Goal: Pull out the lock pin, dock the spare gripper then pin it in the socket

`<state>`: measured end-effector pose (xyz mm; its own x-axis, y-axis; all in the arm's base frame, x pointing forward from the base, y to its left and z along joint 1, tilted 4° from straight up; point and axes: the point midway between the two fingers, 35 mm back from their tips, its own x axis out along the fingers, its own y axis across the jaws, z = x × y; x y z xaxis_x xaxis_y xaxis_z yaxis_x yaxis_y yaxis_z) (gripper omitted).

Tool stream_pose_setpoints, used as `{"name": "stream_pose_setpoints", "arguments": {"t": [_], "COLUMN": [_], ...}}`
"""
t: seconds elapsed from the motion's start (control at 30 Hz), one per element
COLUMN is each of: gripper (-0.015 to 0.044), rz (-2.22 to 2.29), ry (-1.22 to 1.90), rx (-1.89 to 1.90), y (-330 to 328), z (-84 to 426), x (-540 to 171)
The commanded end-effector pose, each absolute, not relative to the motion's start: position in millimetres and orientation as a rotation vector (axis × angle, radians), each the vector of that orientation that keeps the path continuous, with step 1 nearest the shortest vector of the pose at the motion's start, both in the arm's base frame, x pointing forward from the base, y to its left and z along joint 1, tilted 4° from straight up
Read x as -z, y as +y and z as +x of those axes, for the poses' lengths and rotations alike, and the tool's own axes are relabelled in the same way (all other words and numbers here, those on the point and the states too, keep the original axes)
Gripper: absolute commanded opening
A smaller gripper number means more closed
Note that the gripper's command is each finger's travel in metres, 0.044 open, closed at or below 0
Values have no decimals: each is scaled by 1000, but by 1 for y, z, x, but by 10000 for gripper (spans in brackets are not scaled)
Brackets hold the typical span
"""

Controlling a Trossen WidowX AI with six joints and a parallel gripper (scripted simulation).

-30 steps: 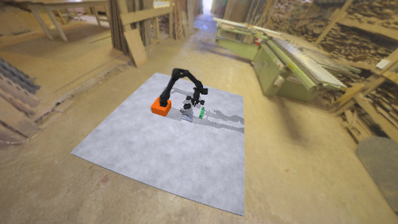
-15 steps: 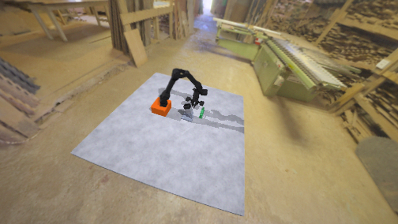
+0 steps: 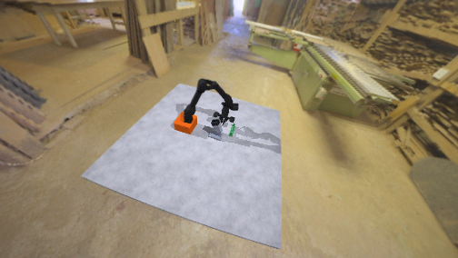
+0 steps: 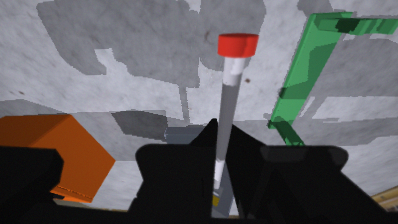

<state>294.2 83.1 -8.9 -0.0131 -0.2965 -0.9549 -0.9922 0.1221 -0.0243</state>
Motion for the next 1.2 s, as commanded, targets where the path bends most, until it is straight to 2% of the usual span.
{"name": "stream_pose_setpoints", "arguments": {"t": [0.0,1.17], "gripper": [0,0], "rz": [-1338,-1336], "ry": [1479,1481], "rx": [-954,-958], "y": [80,65], "z": [293,292], "x": [9,8]}}
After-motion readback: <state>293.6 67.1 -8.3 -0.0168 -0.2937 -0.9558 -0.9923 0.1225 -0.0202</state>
